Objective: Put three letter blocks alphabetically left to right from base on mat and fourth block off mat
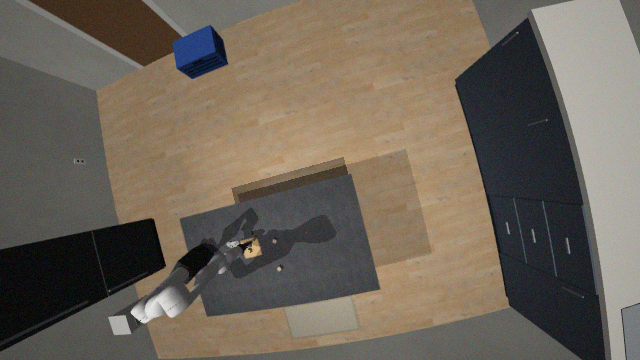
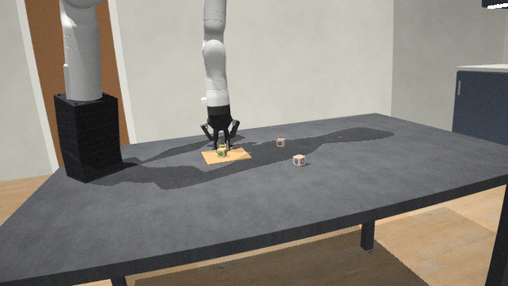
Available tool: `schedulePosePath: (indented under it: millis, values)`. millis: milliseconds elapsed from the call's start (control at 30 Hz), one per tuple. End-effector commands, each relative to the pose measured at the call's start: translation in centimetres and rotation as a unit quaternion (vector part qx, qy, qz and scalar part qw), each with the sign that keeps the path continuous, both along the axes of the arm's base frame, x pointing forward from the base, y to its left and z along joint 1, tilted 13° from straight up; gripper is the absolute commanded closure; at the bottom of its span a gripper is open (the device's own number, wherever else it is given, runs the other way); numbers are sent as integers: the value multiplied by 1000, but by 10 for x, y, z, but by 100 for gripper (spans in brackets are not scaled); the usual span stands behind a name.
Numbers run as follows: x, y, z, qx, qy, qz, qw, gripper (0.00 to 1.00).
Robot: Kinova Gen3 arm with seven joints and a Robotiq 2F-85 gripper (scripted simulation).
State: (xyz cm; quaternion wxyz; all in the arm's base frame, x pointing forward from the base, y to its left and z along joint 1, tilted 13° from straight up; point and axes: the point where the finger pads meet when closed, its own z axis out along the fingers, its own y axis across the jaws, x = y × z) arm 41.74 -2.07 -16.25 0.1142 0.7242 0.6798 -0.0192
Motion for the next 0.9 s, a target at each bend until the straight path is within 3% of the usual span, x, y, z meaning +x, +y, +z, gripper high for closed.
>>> schedulePosePath:
  millis: [0, 433, 867]
  values:
    - [1, 0, 1, 0, -1, 0, 1000, 79]
    - [1, 0, 1, 0, -1, 0, 1000, 79]
    - [1, 0, 1, 0, -1, 0, 1000, 59]
